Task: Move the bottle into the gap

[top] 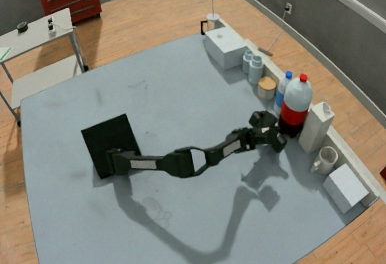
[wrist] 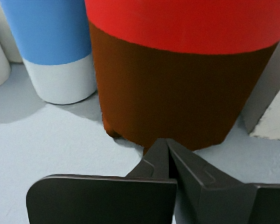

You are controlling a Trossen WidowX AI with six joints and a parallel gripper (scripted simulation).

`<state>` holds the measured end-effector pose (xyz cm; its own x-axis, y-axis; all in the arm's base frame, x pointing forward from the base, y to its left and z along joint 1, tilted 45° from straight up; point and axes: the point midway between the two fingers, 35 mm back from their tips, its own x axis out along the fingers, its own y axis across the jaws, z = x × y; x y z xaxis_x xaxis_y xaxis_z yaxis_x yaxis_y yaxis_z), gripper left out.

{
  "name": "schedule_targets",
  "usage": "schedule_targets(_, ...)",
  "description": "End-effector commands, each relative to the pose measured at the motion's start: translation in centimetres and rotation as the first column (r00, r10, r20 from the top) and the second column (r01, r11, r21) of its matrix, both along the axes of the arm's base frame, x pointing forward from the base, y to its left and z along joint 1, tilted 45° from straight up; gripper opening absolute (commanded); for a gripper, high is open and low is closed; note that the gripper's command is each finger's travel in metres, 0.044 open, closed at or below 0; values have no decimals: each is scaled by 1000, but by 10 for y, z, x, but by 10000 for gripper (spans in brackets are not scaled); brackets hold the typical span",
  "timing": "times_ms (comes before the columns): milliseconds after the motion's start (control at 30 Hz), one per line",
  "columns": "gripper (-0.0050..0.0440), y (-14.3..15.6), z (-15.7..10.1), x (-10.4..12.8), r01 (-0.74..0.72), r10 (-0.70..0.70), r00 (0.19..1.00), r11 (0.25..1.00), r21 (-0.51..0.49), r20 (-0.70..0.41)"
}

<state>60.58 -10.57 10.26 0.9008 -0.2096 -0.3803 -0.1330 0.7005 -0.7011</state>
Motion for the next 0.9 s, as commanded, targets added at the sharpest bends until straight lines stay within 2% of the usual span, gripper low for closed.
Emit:
schedule_targets(0,-50,0,17,-6,-1,1,1000,1000,-5,29)
schedule_targets(867,-50,-1,16,-43,-1,1,1000,1000,-5,27)
